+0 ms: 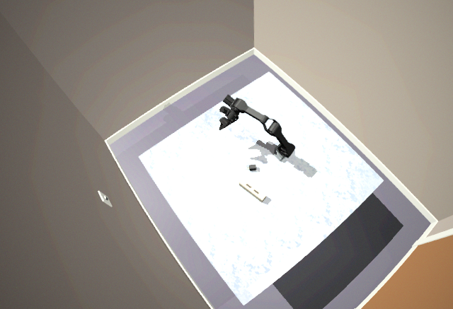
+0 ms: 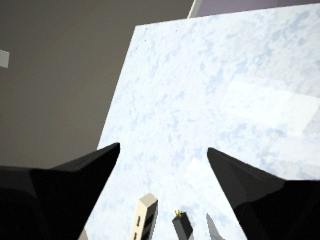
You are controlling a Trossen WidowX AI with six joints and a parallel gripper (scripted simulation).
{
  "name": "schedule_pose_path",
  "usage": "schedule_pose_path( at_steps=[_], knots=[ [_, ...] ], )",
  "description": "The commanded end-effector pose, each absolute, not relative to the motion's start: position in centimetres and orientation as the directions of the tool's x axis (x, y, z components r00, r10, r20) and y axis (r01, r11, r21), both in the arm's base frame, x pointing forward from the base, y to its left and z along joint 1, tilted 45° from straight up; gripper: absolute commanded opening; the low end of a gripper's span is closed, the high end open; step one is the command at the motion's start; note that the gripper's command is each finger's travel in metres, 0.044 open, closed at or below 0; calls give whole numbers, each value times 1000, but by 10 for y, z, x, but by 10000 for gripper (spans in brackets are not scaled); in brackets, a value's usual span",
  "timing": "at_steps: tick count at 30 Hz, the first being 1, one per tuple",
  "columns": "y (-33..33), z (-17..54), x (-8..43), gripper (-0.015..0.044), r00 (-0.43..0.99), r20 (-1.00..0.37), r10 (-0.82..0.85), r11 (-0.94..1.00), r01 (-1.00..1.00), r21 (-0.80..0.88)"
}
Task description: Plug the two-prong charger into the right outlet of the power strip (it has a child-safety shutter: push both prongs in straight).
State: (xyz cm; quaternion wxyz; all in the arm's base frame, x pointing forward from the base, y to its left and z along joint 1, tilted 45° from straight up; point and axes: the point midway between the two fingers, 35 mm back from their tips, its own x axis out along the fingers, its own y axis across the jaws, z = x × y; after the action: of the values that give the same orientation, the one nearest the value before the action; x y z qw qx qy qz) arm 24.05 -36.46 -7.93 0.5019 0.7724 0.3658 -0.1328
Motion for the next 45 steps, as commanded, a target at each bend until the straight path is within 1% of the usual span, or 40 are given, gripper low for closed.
schedule_pose_path(
  at_steps=[1,22,45],
  knots=[
    [-344,-77,250,440,656,-588,473,-171,723,669],
    [-249,-53,279,440,463,-632,622,88,761,643],
    [-141,-30,273,440,209,-666,716,370,695,616]
  ],
)
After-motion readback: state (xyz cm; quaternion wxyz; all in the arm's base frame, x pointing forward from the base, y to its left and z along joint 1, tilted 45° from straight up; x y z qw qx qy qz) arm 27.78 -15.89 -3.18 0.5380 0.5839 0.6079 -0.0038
